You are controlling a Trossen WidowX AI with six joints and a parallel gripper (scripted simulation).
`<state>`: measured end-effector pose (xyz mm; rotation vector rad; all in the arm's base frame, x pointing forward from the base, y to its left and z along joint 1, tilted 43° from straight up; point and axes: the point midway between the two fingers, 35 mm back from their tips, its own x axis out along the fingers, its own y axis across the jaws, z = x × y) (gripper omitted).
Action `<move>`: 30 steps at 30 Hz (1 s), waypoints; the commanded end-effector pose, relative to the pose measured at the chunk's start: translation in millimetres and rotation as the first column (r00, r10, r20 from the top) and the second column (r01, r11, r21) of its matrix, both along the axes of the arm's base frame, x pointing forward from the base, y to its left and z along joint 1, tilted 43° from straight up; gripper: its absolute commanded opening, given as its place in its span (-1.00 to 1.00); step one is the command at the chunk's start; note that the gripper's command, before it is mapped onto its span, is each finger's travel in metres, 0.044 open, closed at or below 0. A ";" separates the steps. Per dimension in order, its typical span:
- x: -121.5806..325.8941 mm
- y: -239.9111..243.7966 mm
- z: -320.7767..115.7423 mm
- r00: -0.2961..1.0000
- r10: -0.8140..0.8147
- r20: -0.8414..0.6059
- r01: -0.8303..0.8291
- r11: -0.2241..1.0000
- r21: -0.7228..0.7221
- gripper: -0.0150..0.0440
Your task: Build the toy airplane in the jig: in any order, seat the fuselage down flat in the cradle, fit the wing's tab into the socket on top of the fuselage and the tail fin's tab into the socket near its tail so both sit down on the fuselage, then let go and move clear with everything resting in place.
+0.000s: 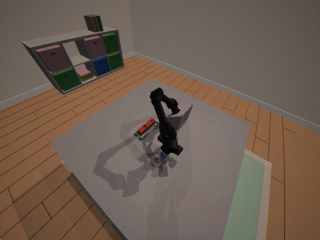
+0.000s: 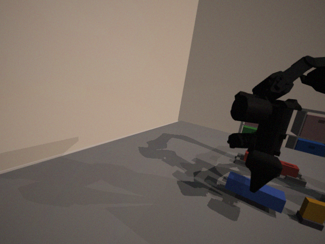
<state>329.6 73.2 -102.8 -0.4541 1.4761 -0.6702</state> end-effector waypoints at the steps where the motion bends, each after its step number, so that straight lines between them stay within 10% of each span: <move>1: -3.9 -7.0 -7.9 1.000 0.006 -0.014 -0.006 1.000 -0.011 1.00; 14: -5.1 -18.5 -20.0 1.000 0.006 -0.014 -0.006 1.000 -0.012 1.00; 23: -5.1 -18.5 -20.0 1.000 0.006 -0.014 -0.006 1.000 -0.012 0.20; 30: -5.1 -18.5 -20.0 1.000 0.006 -0.014 -0.006 1.000 -0.012 0.04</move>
